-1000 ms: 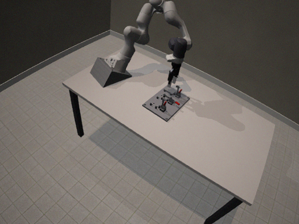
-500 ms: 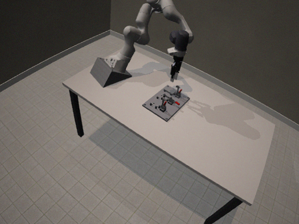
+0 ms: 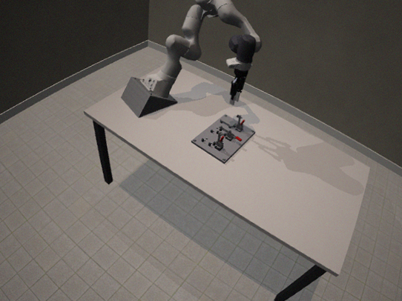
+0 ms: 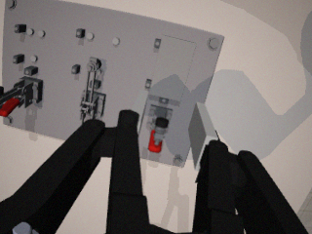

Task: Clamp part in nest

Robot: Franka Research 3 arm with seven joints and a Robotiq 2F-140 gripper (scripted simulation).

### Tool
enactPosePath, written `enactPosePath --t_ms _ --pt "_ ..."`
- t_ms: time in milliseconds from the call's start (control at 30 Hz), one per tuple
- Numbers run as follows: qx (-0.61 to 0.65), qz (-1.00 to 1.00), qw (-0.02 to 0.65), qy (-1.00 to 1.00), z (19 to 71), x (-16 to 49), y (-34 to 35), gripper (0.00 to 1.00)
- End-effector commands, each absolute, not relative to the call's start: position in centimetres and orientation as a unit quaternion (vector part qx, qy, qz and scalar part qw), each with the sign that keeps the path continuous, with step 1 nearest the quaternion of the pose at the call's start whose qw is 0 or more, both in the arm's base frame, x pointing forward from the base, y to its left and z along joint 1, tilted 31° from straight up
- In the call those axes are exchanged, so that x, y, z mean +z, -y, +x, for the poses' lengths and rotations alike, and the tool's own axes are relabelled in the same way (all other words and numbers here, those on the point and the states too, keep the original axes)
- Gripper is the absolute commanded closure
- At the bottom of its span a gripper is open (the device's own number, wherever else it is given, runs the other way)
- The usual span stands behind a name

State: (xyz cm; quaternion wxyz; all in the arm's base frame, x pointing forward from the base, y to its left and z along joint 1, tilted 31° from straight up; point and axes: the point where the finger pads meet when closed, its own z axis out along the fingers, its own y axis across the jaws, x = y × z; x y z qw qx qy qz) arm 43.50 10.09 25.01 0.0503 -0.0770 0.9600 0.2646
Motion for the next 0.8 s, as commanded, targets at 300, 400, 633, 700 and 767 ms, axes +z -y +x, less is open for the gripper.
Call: enactPosePath --t_ms 300,400,633,700,767 --pt "0.266 -0.074 0.044 -0.960 46.4 25.4 -10.5 0.72" --pt "0.266 -0.074 0.044 -0.960 47.3 25.6 -10.6 0.72" --pt "0.266 -0.074 0.044 -0.960 50.0 25.9 -11.0 0.72" --pt "0.266 -0.074 0.044 -0.960 50.7 26.0 -11.1 0.72" --pt "0.266 -0.074 0.044 -0.960 51.2 26.1 -11.2 0.72"
